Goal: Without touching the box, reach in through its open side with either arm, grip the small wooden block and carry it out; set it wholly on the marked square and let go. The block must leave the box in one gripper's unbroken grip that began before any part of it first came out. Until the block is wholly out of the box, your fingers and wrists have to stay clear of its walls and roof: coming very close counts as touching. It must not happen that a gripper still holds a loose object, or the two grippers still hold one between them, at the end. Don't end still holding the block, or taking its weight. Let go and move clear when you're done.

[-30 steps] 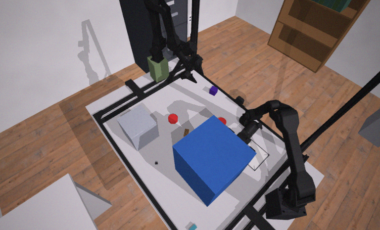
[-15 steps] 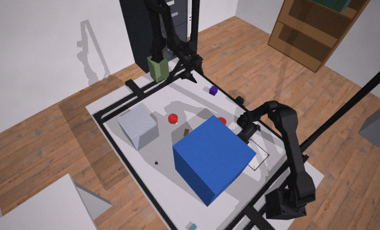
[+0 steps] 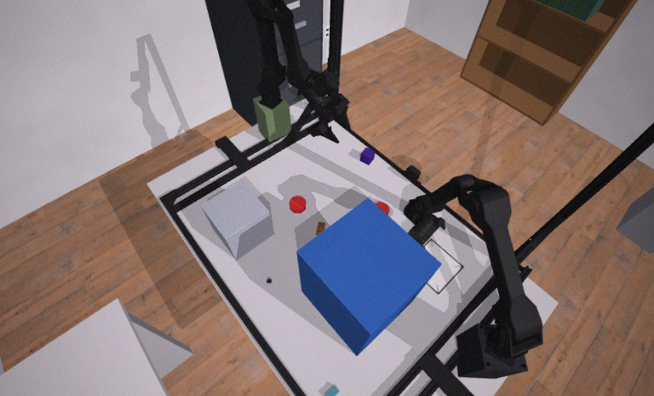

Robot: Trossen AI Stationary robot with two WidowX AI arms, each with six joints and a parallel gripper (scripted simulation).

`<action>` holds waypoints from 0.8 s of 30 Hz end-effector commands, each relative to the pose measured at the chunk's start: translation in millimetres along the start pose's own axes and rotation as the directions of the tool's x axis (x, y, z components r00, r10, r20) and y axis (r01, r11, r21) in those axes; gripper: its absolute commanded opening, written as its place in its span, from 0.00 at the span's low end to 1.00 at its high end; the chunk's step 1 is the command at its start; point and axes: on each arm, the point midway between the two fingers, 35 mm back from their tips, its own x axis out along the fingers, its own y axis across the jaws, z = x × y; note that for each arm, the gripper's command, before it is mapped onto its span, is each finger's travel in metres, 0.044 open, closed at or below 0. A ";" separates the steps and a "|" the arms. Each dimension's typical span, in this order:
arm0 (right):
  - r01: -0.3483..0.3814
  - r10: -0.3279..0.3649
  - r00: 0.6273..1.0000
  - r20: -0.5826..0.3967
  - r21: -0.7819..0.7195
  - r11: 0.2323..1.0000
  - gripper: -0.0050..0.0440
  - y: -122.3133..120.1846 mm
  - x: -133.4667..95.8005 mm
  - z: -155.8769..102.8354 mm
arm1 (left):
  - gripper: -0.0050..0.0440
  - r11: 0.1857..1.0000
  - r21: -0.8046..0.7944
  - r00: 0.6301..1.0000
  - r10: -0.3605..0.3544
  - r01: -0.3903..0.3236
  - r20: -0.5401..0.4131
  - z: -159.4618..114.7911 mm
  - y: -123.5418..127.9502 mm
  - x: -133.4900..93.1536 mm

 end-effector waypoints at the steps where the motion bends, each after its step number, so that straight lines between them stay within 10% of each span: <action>1: 0.004 -0.004 1.000 0.001 0.005 1.000 0.92 -0.5 -0.2 -0.1 | 0.92 1.000 -0.005 1.000 -0.003 0.003 -0.001 6.1 -0.9 3.6; 24: 0.004 -0.004 1.000 0.001 0.005 1.000 0.92 -0.5 -0.2 -0.1 | 0.92 1.000 -0.005 1.000 -0.003 0.003 -0.001 18.7 -0.9 21.7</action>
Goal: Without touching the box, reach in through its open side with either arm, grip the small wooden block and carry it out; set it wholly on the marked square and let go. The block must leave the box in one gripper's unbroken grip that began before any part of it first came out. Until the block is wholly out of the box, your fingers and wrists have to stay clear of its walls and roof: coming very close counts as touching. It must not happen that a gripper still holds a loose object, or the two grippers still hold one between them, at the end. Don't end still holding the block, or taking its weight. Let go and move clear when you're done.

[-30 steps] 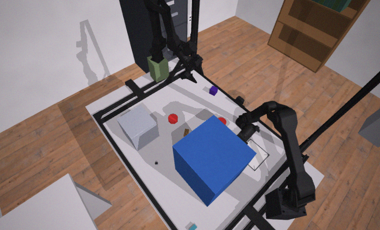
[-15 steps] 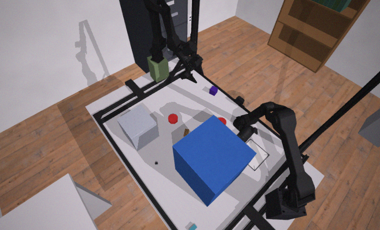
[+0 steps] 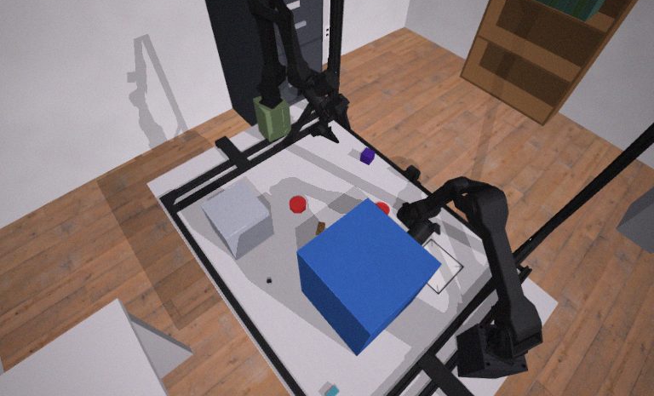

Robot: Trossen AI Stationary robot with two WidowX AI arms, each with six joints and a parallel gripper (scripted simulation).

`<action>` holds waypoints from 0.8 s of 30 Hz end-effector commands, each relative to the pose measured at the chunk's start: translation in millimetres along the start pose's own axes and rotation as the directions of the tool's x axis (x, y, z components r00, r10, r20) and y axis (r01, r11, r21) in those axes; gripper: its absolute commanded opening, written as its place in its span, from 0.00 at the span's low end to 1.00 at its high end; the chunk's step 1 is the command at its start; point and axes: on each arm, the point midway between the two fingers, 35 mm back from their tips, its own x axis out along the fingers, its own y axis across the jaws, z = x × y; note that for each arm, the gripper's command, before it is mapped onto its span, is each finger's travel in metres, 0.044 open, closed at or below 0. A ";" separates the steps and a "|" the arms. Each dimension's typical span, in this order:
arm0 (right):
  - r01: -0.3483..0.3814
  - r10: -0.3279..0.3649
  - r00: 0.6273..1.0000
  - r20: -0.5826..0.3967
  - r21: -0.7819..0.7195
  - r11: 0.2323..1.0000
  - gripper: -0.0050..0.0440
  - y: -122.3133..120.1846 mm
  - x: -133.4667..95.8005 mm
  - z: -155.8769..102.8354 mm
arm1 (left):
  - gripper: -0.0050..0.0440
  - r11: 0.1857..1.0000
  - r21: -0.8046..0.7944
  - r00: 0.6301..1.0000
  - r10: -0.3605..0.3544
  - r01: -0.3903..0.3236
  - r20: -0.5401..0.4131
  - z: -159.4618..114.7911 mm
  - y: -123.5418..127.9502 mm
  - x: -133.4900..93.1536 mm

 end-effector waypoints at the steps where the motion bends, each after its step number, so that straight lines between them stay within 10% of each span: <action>1: 0.004 -0.004 1.000 0.001 0.005 1.000 0.92 -0.5 -0.2 -0.1 | 0.92 1.000 -0.003 1.000 -0.004 0.004 -0.001 4.5 -0.7 2.1; 24: 0.004 -0.004 1.000 0.001 0.005 1.000 0.92 -0.5 -0.2 -0.1 | 0.92 1.000 -0.003 1.000 -0.004 0.004 -0.001 18.1 -0.7 21.5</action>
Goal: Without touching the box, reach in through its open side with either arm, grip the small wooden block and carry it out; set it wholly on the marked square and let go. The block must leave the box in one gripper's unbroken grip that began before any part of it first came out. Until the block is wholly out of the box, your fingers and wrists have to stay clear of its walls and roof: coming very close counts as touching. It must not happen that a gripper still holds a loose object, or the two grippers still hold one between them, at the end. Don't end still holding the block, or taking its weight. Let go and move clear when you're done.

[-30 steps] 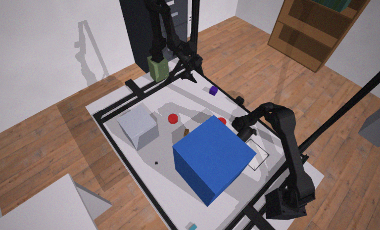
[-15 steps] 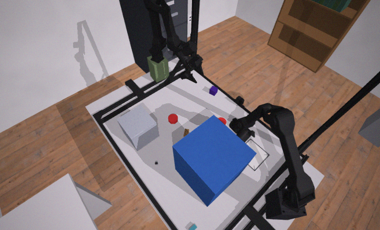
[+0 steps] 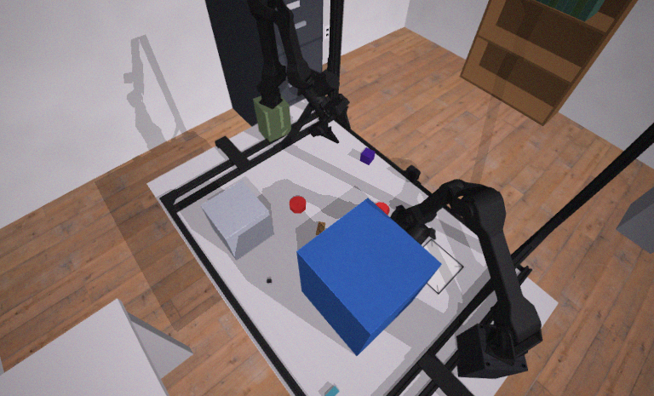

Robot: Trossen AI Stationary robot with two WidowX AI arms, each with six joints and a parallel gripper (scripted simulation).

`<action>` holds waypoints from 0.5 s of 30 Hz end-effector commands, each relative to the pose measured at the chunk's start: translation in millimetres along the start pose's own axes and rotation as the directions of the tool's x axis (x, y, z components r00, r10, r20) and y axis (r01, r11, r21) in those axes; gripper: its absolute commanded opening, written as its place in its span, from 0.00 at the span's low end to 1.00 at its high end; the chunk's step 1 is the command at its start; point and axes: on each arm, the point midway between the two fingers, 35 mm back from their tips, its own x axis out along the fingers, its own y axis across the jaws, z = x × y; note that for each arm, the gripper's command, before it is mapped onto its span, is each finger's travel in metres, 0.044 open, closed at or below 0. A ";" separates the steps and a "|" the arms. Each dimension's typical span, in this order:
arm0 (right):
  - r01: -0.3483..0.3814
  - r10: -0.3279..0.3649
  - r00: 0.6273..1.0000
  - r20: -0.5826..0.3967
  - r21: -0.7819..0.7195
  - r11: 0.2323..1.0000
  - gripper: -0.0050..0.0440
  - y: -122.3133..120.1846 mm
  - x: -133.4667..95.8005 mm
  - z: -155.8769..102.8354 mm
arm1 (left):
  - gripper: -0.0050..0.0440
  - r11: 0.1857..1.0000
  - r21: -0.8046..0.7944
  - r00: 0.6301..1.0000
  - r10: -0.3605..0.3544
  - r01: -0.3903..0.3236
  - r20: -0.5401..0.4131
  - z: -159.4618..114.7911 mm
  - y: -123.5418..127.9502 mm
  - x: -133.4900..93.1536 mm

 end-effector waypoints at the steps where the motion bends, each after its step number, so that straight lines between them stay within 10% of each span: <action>1: 0.004 -0.004 1.000 0.001 0.005 1.000 0.92 -0.5 -0.2 -0.1 | 0.92 1.000 -0.002 1.000 -0.001 0.001 0.001 5.3 0.1 4.2; 15: 0.004 -0.004 1.000 0.001 0.005 1.000 0.92 -0.5 -0.2 -0.1 | 0.66 1.000 -0.003 1.000 -0.001 0.001 0.001 7.6 0.1 7.3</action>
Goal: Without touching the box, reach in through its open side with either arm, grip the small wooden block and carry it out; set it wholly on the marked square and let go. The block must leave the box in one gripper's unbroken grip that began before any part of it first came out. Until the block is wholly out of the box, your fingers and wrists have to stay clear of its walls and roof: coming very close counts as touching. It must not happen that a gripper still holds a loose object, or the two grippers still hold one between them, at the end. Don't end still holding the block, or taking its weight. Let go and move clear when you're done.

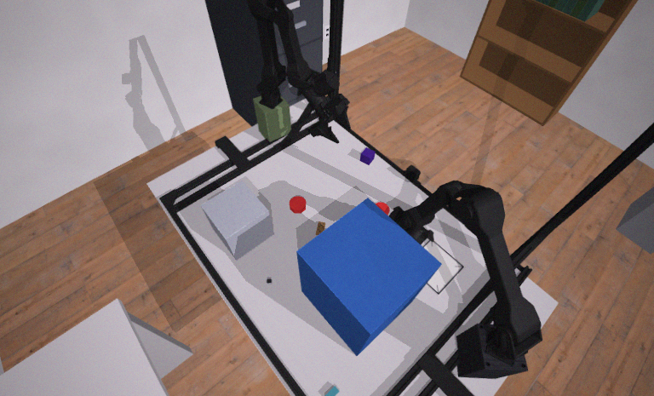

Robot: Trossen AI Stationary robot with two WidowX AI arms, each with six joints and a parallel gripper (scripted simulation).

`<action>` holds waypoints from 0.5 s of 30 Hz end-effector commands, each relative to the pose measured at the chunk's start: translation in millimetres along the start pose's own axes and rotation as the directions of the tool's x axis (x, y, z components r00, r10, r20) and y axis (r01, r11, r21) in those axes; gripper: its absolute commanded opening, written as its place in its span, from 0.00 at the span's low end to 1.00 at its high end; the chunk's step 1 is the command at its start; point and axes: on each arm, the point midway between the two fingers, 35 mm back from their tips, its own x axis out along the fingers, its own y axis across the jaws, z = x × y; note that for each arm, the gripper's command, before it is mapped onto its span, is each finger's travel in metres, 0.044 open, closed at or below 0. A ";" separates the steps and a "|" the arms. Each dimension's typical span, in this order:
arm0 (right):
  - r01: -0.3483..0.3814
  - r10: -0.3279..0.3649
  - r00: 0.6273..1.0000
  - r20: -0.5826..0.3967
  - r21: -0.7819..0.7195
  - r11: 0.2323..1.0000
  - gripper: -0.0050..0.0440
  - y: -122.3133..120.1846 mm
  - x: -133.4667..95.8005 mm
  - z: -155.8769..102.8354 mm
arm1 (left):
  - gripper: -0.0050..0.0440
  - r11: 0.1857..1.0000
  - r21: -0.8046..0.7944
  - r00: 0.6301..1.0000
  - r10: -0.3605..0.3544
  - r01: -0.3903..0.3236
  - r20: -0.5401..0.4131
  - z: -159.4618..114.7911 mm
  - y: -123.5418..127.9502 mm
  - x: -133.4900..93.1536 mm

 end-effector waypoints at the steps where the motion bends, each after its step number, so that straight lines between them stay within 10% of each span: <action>1: 0.004 -0.004 1.000 0.001 0.005 1.000 0.92 -0.5 -0.2 -0.1 | 0.65 1.000 0.000 1.000 -0.003 0.003 0.001 1.2 -0.3 -0.1; 15: 0.004 -0.004 1.000 0.001 0.005 1.000 0.92 -0.5 -0.2 -0.1 | 0.48 1.000 0.000 1.000 -0.003 0.003 0.001 1.2 -0.3 -0.1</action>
